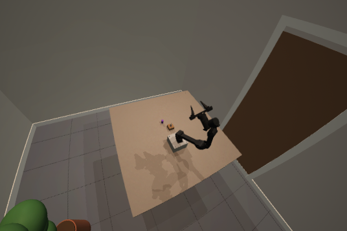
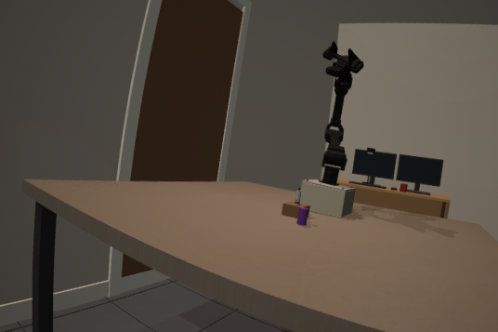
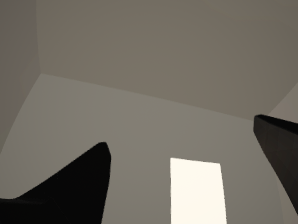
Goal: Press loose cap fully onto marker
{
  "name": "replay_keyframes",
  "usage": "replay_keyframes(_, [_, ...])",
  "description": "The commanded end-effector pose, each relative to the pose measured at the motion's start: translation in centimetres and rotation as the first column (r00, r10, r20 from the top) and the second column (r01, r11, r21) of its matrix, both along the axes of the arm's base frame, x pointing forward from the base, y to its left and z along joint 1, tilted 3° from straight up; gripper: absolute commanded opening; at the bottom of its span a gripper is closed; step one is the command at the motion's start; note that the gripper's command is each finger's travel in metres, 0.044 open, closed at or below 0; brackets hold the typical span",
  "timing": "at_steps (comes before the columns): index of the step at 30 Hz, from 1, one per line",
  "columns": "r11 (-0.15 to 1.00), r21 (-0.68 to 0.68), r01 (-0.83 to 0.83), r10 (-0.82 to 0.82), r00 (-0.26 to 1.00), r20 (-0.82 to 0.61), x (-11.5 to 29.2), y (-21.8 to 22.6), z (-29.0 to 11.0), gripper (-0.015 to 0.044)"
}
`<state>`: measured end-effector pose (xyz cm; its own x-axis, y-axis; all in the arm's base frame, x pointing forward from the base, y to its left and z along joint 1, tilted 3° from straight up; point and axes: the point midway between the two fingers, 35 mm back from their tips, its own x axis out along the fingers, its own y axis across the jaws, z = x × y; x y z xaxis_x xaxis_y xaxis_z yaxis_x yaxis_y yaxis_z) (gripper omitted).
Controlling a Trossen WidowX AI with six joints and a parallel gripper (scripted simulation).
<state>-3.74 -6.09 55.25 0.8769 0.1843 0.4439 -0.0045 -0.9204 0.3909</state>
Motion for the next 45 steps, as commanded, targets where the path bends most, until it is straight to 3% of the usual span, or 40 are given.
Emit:
replay_keyframes(1, [1.000,-0.008,0.001,-0.001,1.000,-0.004,0.2,0.1,0.0,0.0374])
replay_keyframes(6, [0.978,-0.206,0.016,-0.039,0.993,-0.107,4.7,2.9,-1.3,0.0243])
replay_keyframes(14, [0.832,-0.555,-0.013,-0.153,0.956,-0.251,14.2,8.0,-3.7,0.0239])
replay_keyframes(20, [0.605,-0.783,-0.147,-0.240,0.903,-0.355,22.3,11.5,-8.4,0.0239])
replay_keyframes(25, [0.395,-0.868,-0.300,-0.282,0.860,-0.425,28.6,13.5,-13.2,0.0239])
replay_keyframes(34, [-0.008,-0.816,-0.578,-0.306,0.778,-0.548,36.8,14.9,-24.3,0.0239])
replay_keyframes(45, [-0.490,-0.439,-0.754,-0.227,0.596,-0.770,40.7,15.3,-41.6,0.0239])
